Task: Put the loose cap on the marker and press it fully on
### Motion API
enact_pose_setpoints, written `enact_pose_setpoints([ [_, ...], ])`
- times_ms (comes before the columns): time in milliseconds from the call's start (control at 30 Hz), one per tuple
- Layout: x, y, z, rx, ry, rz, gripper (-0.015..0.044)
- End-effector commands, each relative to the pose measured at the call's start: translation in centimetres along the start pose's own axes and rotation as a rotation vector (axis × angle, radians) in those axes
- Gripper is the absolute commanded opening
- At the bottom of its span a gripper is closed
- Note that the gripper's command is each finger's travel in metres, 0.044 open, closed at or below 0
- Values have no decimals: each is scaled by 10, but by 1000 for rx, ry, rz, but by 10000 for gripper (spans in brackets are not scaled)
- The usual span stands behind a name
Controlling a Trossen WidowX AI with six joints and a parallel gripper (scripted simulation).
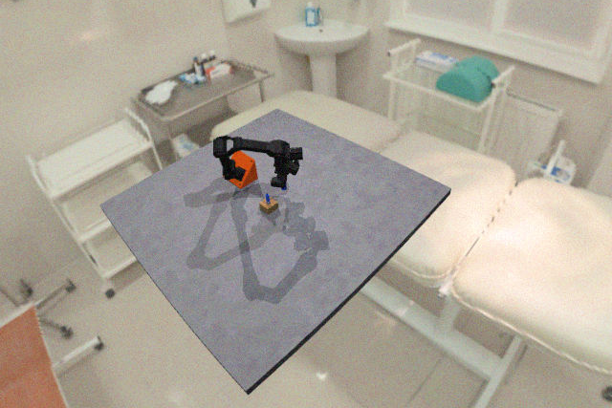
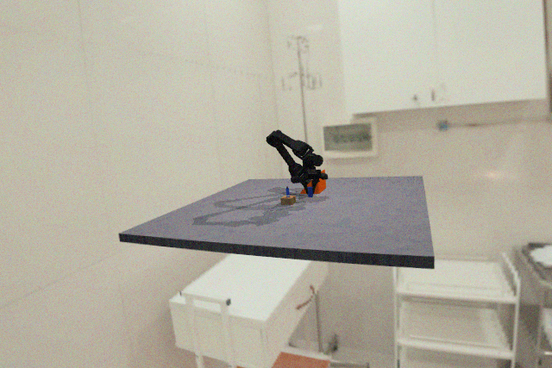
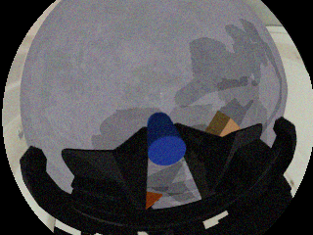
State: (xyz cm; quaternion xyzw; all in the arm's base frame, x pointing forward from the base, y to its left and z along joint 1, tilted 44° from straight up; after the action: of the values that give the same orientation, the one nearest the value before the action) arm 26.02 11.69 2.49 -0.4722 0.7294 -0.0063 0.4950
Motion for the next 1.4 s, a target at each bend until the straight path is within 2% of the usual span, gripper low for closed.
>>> enact_pose_setpoints([
  [0, -13, -1, 0, 10, -11, 2, 0],
  [300, -30, -3, -2, 10, -11, 2, 0],
  [1133, -77, -92, -69, 9, -8, 0, 0],
  [1367, -78, -96, -74, 9, -7, 0, 0],
])
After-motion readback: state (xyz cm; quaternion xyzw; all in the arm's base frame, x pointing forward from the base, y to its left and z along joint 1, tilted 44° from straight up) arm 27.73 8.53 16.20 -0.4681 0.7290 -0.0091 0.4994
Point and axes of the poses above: the point midway between the two fingers, 35 mm back from their tips, its own x axis out along the fingers, its own y axis across the jaws, z = x × y, the point moved 8 cm from there along -x, back along the fingers, and after that the axes turned 14 degrees about -x, right-handed, at the moved point
